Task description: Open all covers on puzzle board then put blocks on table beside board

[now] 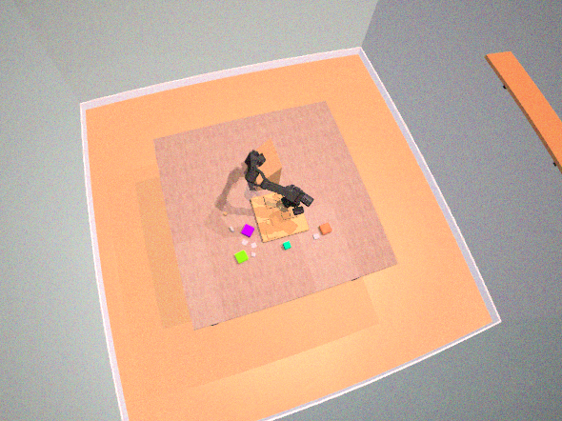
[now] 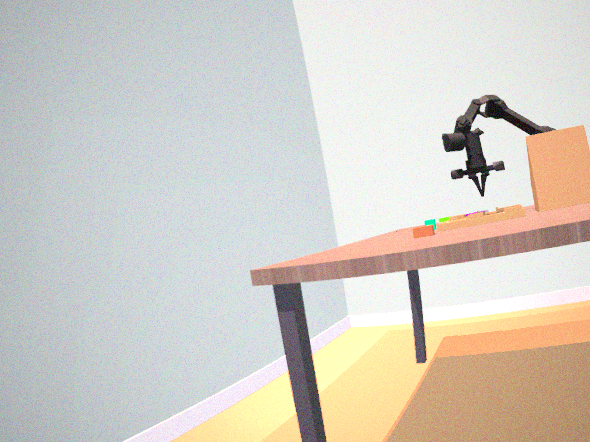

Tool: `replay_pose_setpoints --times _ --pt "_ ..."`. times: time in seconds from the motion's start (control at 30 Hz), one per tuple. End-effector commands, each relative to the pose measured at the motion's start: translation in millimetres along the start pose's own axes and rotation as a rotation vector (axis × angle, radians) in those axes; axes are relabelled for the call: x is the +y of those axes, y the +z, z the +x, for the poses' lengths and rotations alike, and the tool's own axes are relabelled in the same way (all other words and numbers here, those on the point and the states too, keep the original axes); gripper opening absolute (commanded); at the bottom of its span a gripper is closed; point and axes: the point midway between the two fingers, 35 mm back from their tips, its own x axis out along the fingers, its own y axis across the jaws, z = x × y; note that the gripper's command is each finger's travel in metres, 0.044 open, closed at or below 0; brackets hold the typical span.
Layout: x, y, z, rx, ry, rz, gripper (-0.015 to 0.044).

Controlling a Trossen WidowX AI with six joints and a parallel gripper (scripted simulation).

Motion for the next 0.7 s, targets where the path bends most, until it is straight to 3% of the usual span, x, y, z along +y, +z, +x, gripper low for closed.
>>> replay_pose_setpoints --times 0.0,0.67 --pt "-1.0 -0.8 0.8 0.001 -0.006 0.003 0.0" --pt "-0.6 -1.1 9.2 0.001 -0.005 0.003 0.0"
